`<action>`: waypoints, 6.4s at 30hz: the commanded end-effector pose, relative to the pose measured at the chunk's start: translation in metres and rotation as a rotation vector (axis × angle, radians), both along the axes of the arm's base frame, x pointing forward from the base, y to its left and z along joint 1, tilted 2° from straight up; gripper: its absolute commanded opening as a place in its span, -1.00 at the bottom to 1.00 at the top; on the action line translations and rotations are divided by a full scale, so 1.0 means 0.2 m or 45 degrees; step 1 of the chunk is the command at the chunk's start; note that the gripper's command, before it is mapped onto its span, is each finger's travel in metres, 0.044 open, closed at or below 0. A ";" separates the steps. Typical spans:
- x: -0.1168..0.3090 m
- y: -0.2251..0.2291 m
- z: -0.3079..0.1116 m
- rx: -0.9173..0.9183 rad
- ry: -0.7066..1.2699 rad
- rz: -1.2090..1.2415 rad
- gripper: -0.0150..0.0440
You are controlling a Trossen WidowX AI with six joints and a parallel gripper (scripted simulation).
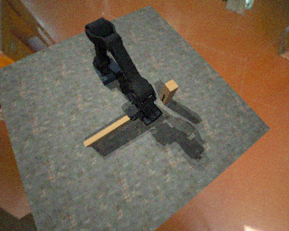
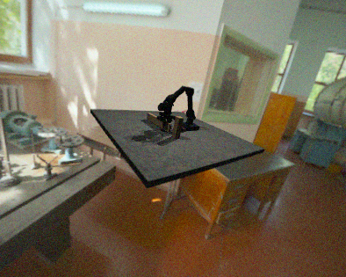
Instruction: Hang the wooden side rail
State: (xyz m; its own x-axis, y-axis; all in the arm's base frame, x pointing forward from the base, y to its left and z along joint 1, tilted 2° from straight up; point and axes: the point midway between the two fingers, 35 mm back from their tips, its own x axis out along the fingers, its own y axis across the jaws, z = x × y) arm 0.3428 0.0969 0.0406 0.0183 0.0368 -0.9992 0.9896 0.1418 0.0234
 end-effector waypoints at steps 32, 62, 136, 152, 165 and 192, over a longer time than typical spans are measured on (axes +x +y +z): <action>0.02 0.00 0.06 0.003 -0.027 0.009 -0.49; 0.02 0.00 0.09 0.003 -0.027 0.009 -0.49; 0.05 0.05 0.07 0.004 -0.027 0.009 -0.49; 0.04 0.05 0.06 0.004 -0.027 0.009 -0.49; 0.03 0.06 0.06 0.004 -0.027 0.009 -0.49; 0.03 0.07 0.08 0.004 -0.027 0.009 -0.49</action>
